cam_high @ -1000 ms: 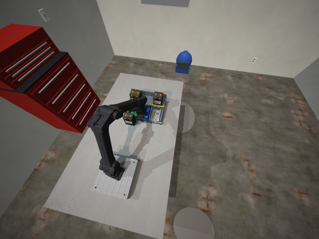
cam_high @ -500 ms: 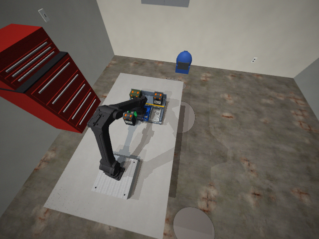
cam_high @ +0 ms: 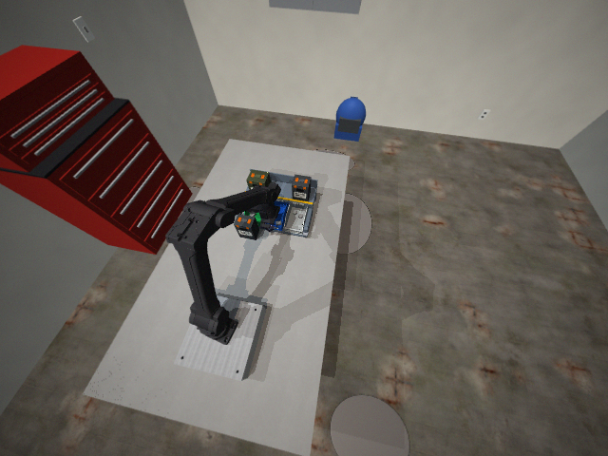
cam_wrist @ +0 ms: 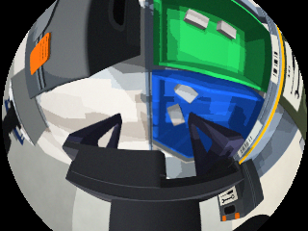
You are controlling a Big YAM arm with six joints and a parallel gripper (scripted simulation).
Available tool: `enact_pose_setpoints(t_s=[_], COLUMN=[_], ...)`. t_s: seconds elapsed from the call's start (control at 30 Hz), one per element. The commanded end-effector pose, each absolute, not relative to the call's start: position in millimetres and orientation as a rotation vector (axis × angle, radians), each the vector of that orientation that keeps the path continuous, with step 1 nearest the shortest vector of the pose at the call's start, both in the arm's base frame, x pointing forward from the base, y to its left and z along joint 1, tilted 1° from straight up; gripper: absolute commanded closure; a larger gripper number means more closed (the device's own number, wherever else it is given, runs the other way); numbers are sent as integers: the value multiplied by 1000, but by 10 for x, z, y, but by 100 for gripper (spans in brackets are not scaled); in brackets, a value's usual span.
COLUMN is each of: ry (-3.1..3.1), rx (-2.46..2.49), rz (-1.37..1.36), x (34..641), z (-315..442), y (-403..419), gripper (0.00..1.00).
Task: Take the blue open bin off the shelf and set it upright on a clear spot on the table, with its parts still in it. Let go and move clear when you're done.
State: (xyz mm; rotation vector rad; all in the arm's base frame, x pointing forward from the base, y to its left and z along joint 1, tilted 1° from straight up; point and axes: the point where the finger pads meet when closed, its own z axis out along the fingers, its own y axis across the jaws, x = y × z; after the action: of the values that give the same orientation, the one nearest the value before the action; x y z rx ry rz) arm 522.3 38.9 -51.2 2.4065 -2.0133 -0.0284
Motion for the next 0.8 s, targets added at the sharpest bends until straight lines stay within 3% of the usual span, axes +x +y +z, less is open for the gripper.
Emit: enact_pose_setpoints(t_s=[0.0,0.77], ry=[-2023,-2027], rx=[2399,2405], rz=[-21,-9], x=[5333,5334], z=[-517,-570], y=[353,354], gripper=[10,10])
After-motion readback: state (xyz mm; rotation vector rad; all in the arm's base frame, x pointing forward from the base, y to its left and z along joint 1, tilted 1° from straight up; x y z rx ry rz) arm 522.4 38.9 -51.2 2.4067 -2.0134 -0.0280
